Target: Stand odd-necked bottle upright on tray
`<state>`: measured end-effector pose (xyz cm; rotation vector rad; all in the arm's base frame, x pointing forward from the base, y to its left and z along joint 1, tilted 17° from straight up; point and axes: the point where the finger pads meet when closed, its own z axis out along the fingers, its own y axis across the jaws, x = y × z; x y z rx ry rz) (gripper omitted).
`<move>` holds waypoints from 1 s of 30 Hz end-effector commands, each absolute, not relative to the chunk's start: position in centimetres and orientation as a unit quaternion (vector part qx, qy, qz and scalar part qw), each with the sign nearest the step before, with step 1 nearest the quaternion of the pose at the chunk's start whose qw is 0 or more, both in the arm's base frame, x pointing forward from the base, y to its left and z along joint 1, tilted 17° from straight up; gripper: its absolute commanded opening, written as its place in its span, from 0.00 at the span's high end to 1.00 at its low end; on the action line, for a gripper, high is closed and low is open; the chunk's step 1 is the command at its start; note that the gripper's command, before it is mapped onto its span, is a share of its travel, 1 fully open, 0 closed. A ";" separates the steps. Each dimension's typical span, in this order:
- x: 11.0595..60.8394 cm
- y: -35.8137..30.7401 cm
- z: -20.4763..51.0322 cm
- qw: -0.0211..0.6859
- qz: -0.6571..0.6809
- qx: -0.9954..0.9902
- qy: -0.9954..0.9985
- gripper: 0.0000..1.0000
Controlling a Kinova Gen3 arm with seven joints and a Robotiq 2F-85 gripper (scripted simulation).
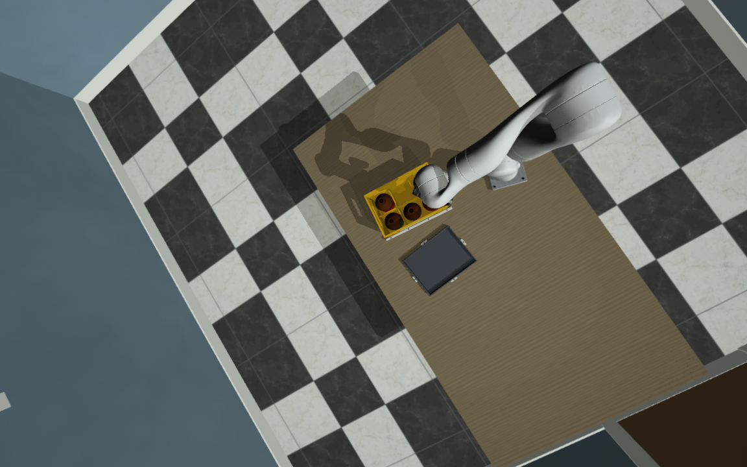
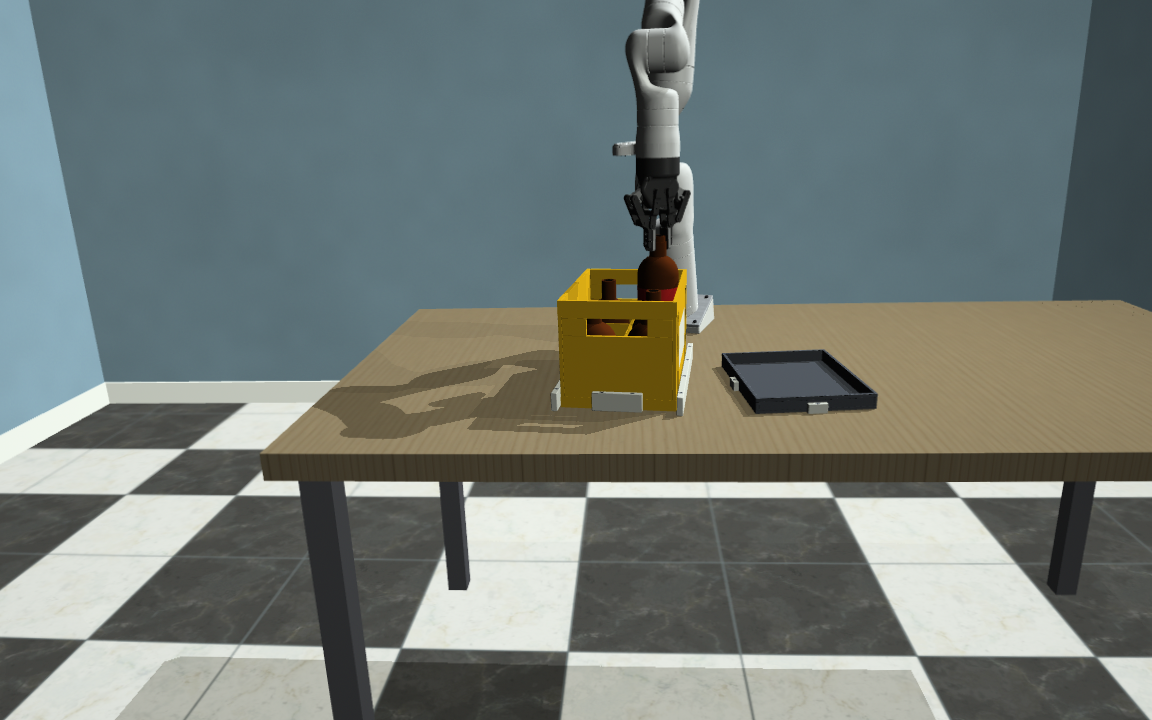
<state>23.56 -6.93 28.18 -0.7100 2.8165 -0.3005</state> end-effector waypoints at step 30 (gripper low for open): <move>23.4 -6.8 29.0 0.111 -0.103 -0.242 0.959 1.00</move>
